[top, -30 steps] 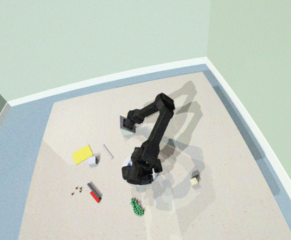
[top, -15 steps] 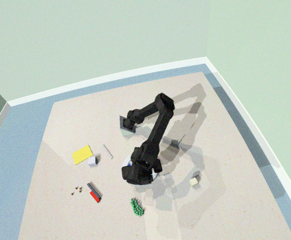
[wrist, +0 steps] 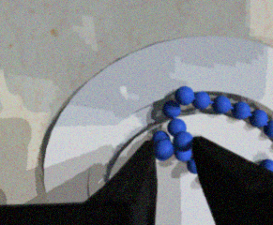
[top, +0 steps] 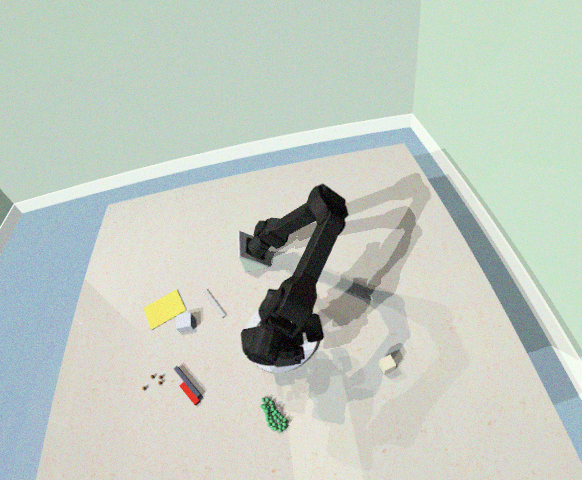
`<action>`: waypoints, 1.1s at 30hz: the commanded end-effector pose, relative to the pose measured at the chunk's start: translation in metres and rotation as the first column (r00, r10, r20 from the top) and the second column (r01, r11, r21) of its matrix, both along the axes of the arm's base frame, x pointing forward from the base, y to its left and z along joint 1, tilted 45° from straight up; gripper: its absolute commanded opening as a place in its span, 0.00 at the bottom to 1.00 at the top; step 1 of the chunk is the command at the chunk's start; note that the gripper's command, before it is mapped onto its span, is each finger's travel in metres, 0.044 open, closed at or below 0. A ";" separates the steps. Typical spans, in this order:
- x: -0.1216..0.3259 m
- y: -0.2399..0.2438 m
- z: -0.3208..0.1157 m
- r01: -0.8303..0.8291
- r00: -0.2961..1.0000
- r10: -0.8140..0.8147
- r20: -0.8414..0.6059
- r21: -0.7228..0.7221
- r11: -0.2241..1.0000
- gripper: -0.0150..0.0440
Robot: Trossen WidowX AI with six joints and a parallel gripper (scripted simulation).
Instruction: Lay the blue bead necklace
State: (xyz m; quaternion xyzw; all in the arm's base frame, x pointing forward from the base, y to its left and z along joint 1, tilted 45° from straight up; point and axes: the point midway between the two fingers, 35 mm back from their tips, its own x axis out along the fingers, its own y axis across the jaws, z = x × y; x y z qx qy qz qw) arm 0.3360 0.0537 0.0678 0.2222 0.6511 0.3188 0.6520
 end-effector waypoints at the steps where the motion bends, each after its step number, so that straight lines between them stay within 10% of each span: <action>1: 0.001 -0.005 0.005 -0.003 1.000 0.003 0.006 -0.003 1.000 0.25; 33: -0.087 -0.004 0.012 -0.003 1.000 0.003 0.001 -0.003 1.000 0.25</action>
